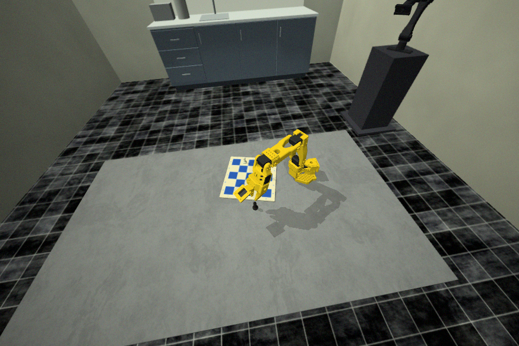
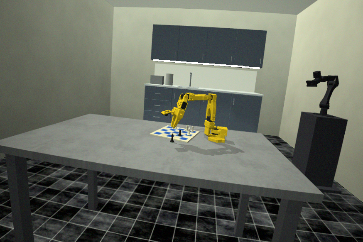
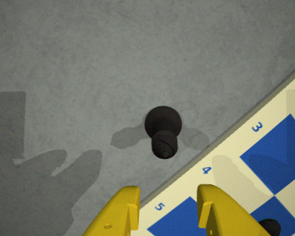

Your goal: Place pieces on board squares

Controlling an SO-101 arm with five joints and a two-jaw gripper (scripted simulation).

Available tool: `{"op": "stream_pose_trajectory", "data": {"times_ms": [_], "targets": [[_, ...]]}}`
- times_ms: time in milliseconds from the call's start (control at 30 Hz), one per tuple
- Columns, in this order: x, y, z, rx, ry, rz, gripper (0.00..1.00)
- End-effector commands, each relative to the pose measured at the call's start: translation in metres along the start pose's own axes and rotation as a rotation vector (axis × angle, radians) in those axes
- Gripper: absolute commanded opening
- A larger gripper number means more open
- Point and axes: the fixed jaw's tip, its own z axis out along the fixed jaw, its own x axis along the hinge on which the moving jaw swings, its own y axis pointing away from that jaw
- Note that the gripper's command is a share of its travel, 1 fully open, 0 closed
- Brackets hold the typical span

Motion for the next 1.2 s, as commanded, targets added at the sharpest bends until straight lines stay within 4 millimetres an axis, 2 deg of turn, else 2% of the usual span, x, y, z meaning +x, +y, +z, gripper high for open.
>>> {"op": "stream_pose_trajectory", "data": {"times_ms": [0, 400, 900, 1167], "targets": [[0.002, 0.002, 0.0, -0.003, 0.003, -0.002, 0.1], [0.006, 0.002, 0.012, -0.003, 0.004, -0.002, 0.1], [0.014, 0.002, 0.043, -0.003, 0.004, -0.002, 0.1], [0.016, 0.002, 0.051, -0.003, 0.004, -0.002, 0.1]]}}
